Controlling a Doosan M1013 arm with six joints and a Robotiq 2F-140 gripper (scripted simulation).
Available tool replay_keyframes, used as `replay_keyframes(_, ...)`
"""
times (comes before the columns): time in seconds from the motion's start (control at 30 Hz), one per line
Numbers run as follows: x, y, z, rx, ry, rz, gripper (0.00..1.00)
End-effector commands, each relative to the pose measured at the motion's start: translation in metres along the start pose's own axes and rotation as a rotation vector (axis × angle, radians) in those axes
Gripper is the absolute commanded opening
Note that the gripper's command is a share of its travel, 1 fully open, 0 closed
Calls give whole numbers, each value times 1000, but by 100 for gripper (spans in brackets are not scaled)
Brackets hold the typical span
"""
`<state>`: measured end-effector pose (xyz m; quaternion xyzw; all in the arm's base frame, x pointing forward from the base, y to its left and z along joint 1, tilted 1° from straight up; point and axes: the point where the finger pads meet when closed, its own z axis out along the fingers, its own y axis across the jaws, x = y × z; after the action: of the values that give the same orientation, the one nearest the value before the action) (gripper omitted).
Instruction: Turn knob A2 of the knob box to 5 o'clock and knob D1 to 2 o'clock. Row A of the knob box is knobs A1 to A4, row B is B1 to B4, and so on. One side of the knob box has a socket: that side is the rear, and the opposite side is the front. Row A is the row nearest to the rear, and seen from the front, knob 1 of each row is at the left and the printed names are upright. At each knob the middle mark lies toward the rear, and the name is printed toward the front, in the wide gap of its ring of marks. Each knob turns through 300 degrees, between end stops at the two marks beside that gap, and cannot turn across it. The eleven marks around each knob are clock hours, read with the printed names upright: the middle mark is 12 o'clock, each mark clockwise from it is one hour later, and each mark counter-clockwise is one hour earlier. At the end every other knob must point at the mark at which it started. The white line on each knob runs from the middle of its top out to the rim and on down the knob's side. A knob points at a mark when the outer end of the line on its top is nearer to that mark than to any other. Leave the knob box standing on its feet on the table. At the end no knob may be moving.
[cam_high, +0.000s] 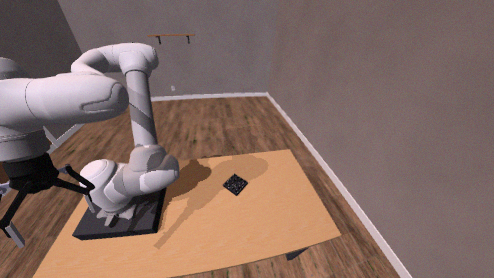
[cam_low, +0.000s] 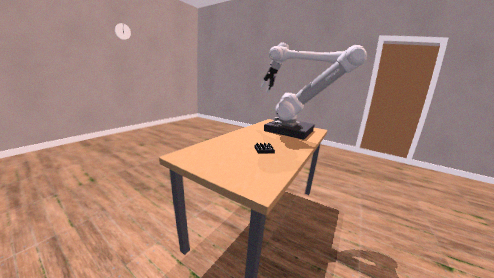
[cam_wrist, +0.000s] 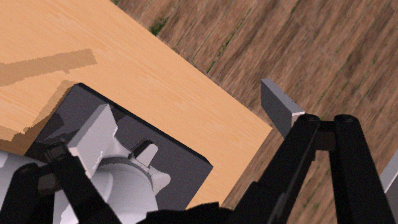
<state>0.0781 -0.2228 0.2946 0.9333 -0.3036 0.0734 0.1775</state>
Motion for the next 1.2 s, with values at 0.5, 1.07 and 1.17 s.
replay_keyframes(0.5, 0, 0, 0, 0, 0, 0, 100)
replay_keyframes(1.07, 69, -28, 3, 91, 24, -230, 100)
replay_keyframes(1.17, 93, -43, 4, 120, 31, -310, 100)
